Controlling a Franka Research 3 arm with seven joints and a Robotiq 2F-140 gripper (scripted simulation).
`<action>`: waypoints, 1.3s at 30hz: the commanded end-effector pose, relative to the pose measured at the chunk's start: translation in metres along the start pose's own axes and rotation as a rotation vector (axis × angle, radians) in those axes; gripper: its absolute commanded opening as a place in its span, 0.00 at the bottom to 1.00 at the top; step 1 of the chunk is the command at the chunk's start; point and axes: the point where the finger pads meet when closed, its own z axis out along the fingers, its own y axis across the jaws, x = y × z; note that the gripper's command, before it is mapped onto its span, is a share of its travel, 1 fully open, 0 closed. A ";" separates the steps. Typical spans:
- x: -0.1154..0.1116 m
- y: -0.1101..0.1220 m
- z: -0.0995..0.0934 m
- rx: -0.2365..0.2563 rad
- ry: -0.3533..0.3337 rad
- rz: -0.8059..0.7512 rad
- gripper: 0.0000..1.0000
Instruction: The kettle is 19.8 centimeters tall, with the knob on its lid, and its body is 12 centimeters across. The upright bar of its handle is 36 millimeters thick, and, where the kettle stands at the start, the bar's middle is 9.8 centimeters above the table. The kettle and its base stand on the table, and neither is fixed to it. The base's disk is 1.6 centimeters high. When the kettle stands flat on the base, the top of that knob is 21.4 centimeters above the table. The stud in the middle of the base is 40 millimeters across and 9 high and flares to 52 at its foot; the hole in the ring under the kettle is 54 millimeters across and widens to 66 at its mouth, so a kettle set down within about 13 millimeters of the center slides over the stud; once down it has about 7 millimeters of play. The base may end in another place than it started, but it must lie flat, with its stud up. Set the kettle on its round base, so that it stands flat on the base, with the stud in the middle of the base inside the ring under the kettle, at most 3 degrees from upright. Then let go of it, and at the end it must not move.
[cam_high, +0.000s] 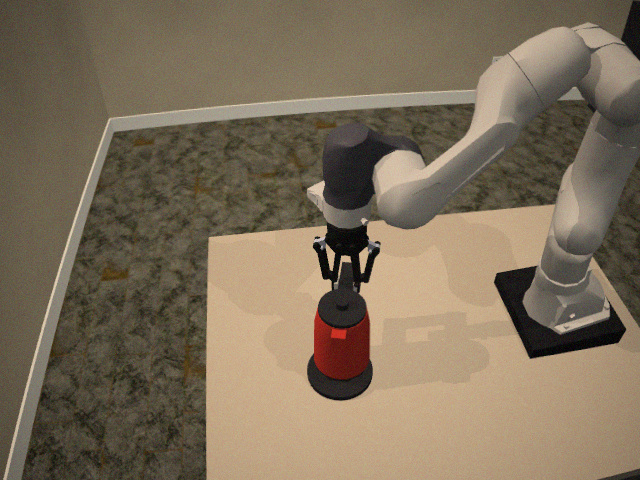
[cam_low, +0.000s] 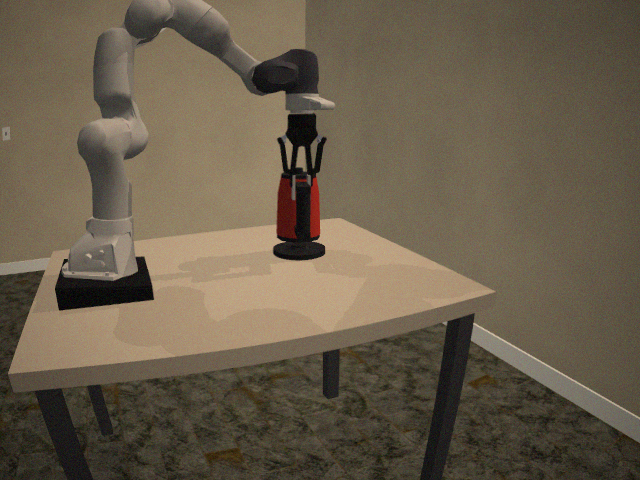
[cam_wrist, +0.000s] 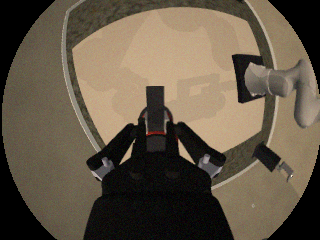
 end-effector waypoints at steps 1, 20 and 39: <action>-0.003 -0.004 -0.004 0.012 -0.002 0.003 0.00; -0.004 -0.004 -0.003 0.012 -0.002 0.003 0.00; -0.008 -0.005 -0.002 0.012 -0.002 0.003 0.00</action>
